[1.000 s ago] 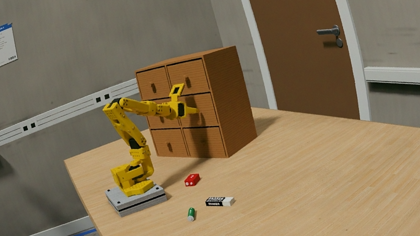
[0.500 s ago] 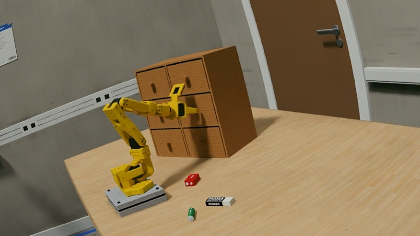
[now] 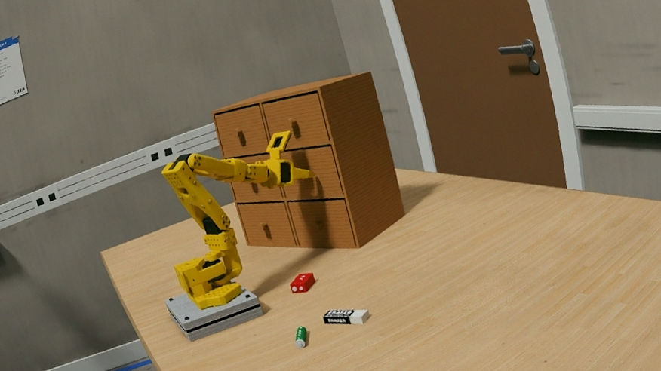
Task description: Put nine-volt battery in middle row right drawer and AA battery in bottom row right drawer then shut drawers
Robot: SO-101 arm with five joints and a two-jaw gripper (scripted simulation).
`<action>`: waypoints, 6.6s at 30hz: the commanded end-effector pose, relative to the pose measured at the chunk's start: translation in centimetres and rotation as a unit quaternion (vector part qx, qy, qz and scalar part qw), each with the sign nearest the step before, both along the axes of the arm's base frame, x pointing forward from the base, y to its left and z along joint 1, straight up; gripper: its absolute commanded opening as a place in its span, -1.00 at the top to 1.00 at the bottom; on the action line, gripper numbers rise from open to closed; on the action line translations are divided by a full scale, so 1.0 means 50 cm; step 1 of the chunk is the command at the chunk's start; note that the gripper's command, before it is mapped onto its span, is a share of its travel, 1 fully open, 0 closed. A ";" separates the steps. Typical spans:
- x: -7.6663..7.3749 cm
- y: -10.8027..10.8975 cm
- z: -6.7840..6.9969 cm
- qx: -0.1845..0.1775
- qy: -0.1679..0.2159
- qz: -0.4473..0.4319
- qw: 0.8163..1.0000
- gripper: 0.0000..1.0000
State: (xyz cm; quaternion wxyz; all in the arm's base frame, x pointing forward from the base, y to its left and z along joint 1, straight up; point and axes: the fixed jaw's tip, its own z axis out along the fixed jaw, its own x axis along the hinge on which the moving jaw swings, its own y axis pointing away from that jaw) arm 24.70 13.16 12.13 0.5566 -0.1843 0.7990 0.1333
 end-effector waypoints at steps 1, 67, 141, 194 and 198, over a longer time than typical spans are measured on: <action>0.005 -0.003 0.001 0.002 -0.001 -0.005 1.000 0.57; -0.013 -0.014 0.001 0.000 -0.003 -0.006 1.000 1.00; -0.057 -0.034 0.000 -0.001 -0.003 -0.004 1.000 1.00; -0.083 -0.046 0.000 -0.001 -0.003 -0.003 1.000 1.00; -0.087 -0.048 0.001 -0.001 -0.003 -0.003 1.000 1.00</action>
